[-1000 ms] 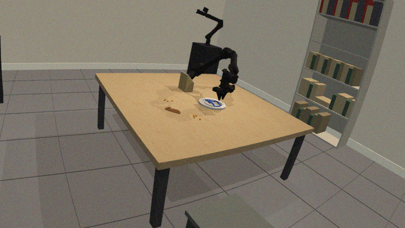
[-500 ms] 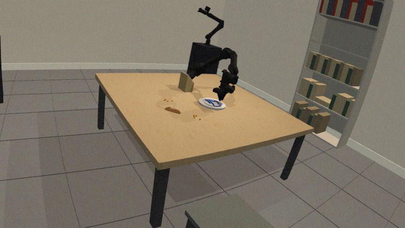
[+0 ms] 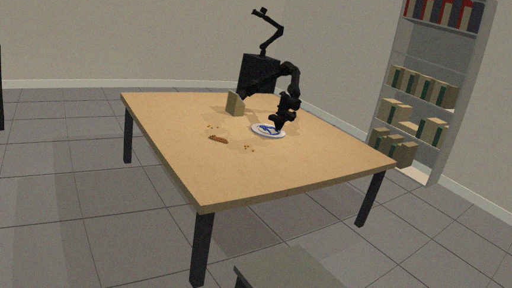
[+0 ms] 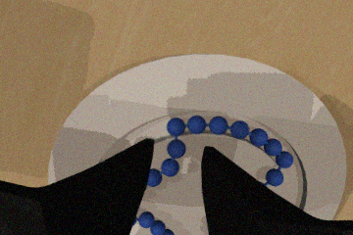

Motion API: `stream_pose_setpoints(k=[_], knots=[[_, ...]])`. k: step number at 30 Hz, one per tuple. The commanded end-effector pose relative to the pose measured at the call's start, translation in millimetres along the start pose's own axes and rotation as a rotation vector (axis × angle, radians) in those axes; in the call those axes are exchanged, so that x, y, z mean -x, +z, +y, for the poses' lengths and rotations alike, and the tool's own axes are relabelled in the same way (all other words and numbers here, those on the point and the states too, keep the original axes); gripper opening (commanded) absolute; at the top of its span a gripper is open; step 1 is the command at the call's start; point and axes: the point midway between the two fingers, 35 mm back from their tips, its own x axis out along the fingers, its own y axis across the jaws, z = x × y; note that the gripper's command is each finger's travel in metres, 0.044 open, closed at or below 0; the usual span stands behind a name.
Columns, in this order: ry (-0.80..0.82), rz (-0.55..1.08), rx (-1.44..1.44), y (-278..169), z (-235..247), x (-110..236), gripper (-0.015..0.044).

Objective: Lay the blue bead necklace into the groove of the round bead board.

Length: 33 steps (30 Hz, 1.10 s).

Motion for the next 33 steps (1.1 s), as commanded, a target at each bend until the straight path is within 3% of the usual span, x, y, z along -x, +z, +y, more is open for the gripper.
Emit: stream_pose_setpoints(k=[1, 7, 12, 33], knots=[[0.004, 0.005, -0.006, -2.4, 0.6, -8.1, 0.012], [0.005, 0.005, -0.006, -2.7, 0.7, -10.4, 0.012], [0.001, 0.004, -0.001, -1.4, 0.5, -8.2, 0.0], [0.001, 0.004, -0.001, -1.4, 0.5, -8.2, 0.0]])
